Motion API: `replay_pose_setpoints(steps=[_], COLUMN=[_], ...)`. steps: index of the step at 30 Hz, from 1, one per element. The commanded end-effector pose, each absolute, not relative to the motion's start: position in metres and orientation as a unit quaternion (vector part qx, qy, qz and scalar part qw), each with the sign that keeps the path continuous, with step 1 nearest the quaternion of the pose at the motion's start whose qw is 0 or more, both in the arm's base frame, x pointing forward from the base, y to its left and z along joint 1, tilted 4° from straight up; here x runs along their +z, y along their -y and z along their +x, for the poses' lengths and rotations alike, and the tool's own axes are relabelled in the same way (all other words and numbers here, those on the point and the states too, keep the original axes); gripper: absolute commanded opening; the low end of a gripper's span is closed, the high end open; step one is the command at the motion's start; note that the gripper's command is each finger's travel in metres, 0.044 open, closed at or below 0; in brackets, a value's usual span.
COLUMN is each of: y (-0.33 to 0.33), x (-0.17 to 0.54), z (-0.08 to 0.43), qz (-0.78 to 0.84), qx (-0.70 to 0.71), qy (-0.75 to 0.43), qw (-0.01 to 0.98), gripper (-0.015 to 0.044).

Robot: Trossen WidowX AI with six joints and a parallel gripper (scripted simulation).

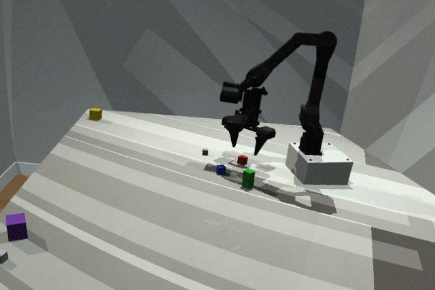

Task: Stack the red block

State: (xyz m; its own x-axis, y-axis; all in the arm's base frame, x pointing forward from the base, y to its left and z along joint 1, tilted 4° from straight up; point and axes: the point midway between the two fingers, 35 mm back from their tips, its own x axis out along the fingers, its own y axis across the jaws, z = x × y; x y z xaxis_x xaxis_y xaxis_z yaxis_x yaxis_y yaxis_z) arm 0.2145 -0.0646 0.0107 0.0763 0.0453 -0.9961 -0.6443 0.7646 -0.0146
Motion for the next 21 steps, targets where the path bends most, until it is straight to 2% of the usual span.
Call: replay_pose_setpoints(steps=[1,21], y=[0.065,0.064], x=[0.005,-0.023], z=[0.215,0.217], qz=[-0.237,-0.237], qx=[0.246,0.246], qy=[-0.635,-0.635], qw=[0.693,0.693], gripper=[0.0440,0.0440])
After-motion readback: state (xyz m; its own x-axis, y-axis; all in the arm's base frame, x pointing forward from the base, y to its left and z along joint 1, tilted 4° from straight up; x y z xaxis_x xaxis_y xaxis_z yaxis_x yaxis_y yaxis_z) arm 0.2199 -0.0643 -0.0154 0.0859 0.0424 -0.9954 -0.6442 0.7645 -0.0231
